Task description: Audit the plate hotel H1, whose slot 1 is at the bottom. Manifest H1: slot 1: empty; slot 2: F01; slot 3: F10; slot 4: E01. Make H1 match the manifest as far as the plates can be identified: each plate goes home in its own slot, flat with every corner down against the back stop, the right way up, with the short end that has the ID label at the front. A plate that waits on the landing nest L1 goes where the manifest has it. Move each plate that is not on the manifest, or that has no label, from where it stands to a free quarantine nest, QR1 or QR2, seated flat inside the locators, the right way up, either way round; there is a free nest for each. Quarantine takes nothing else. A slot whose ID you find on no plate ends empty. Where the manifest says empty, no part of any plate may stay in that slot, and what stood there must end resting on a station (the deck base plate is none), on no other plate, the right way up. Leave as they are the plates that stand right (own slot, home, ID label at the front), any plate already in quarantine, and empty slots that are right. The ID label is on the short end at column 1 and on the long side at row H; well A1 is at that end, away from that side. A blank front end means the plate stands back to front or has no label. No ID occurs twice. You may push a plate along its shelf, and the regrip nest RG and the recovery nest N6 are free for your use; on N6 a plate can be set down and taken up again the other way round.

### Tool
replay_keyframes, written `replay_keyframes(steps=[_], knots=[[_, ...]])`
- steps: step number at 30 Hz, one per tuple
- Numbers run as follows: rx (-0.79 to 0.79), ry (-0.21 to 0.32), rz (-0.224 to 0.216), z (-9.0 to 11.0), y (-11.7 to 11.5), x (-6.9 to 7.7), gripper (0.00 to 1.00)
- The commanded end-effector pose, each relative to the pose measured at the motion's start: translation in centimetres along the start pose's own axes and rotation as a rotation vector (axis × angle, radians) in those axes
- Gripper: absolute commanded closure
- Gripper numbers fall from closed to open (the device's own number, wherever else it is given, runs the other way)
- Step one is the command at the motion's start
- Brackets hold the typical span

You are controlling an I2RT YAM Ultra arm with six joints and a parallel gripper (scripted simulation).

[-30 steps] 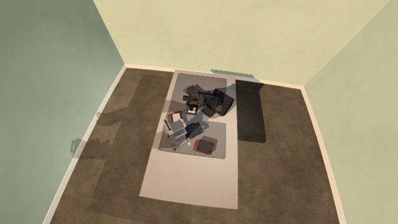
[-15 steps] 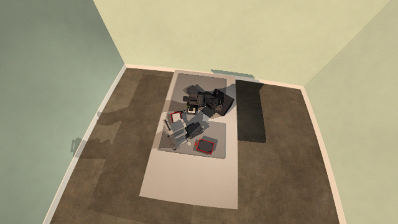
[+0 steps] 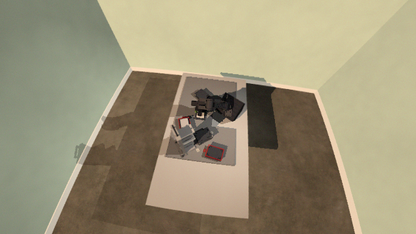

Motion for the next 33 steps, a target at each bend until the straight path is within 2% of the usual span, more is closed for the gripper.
replay_keyframes(steps=[1,5,24,33], knots=[[-0.007,-0.004,0.008,0.0,-0.2,0.2,0.14],[-0.022,-0.006,0.003,0.2,0.4,0.7,0.14],[0.007,-0.011,0.035,-0.3,-1.1,2.8,0.14],[0.007,-0.01,0.035,-0.3,-1.1,3.6,0.14]])
Point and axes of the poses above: the point where the finger pads meet when closed, its own x axis back along the fingers, its own y axis across the jaws, z = x × y, the point moved 5 cm from there along x, back along the fingers, and after that the axes turned 11 degrees about -x, right-handed, at the moved point
